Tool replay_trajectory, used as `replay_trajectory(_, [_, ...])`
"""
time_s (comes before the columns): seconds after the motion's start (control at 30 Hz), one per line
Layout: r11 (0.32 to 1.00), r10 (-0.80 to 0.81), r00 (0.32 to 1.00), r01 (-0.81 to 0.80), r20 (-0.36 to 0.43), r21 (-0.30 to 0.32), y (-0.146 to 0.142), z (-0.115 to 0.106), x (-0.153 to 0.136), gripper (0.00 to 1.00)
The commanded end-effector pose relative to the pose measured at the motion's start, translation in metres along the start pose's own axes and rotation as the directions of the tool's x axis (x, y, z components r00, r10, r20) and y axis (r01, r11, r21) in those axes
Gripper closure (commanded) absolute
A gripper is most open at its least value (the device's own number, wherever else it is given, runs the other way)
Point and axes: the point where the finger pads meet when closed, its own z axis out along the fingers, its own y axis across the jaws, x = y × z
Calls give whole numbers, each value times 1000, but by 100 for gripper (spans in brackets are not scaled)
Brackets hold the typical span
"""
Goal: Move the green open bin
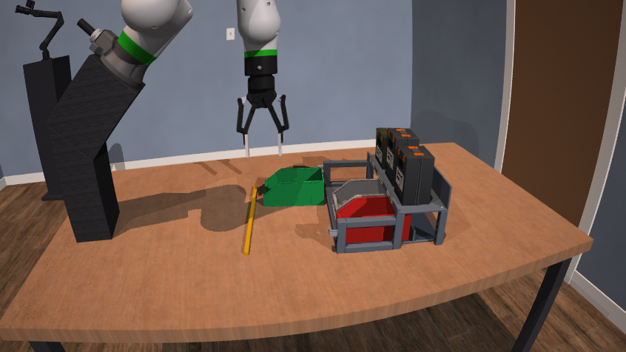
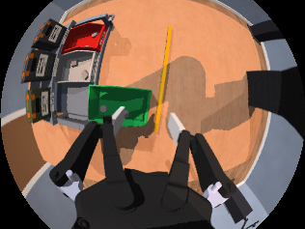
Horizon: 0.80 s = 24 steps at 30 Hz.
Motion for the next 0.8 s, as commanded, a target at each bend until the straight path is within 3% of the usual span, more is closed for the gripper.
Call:
replay_trajectory(0.0, [1000, -3, 994, 5, 107, -15, 0, -3, 1, 43])
replay_trajectory(0.27, [1000, -3, 994, 5, 107, -15, 0, -3, 1, 43])
replay_trajectory(0.3, [1000, -1, 999, 2, 33, -16, 0, -1, 1, 43])
replay_trajectory(0.43, [1000, -3, 994, 5, 107, -15, 0, 6, 0, 43])
replay_trajectory(0.77, [1000, -3, 994, 5, 107, -15, 0, 6, 0, 43])
